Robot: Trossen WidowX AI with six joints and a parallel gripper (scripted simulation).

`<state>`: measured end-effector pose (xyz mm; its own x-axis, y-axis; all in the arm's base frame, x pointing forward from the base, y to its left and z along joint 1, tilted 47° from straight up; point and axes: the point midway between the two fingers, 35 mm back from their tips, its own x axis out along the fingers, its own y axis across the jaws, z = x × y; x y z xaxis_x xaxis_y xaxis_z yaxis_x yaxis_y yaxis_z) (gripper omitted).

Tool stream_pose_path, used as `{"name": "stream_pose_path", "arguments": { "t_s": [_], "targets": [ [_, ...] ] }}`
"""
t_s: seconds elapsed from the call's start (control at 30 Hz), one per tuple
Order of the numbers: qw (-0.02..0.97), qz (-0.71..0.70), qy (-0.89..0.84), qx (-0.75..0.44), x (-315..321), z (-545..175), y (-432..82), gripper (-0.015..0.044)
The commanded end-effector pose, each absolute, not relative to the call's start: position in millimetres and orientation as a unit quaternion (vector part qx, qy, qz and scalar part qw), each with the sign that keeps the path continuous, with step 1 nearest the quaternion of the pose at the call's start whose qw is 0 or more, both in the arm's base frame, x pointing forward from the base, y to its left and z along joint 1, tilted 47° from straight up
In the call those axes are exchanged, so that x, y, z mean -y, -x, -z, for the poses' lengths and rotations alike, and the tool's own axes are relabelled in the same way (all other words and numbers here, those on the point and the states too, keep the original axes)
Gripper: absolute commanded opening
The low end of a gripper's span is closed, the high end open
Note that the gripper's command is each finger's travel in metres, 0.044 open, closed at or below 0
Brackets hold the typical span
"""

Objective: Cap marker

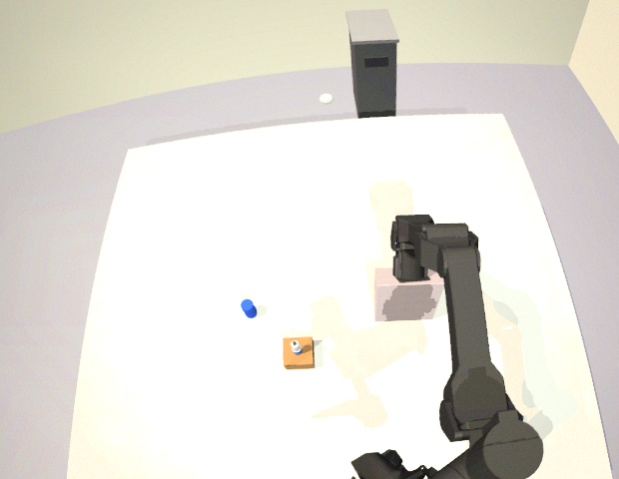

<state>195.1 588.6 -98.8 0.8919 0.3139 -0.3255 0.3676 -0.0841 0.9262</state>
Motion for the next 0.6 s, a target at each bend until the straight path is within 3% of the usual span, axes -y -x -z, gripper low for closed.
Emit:
{"name": "stream_pose_path", "arguments": {
  "t_s": [0.0, 0.17, 0.57],
  "targets": [
    [0.639, 0.023, -0.734, -0.230, -587, 99, -198, 0.0374],
    [0.715, 0.074, -0.664, -0.203, -544, 94, -270, 0.0250],
    [0.842, 0.248, -0.440, -0.192, -373, 77, -412, 0.0250]
  ]
}}
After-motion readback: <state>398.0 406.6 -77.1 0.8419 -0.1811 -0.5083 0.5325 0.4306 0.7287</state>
